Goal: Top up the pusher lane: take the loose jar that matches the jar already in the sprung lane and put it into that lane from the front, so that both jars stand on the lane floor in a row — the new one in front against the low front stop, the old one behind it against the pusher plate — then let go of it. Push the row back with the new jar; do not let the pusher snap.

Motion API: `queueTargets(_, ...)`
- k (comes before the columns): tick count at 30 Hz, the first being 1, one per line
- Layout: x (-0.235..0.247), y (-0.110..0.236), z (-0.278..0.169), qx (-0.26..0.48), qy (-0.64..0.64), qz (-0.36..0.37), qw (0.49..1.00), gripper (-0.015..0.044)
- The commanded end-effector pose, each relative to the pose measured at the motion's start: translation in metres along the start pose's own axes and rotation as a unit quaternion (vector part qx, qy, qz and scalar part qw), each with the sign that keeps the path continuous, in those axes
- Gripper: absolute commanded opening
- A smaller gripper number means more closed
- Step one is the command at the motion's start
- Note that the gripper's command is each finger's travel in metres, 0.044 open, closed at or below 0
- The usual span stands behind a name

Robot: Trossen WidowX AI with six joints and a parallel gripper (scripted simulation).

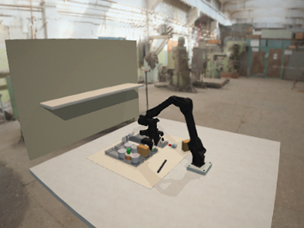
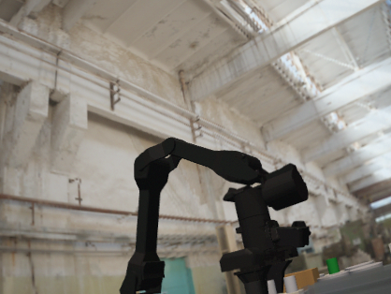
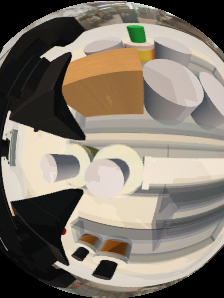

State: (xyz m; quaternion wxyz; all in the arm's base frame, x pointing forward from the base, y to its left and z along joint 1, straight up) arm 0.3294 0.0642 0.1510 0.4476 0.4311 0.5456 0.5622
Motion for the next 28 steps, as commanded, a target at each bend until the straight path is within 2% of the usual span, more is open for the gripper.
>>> queueTargets(1, 0.000, 0.000, 0.000, 0.000, 0.001, 0.000, 1.000, 0.0288)
queueTargets(9, 0.000, 0.019, 0.000, 0.000, 0.001, 0.000, 1.000, 0.0288)
queueTargets(15, 0.000, 0.020, -0.003, 0.000, 0.001, 0.000, 1.000, 0.0288)
queueTargets(28, 0.001, 0.022, -0.046, 0.002, 0.001, 0.000, 1.000, 0.0288)
Point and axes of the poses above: the point midway between the two fingers, 35 mm back from their tips, its own y axis back along the fingers, its own x axis across the jaws, z = x × y, the point moved 10 cm from there along y, back along the fingers, and after that the axes turned 1 degree about y, right-handed, at the moved point
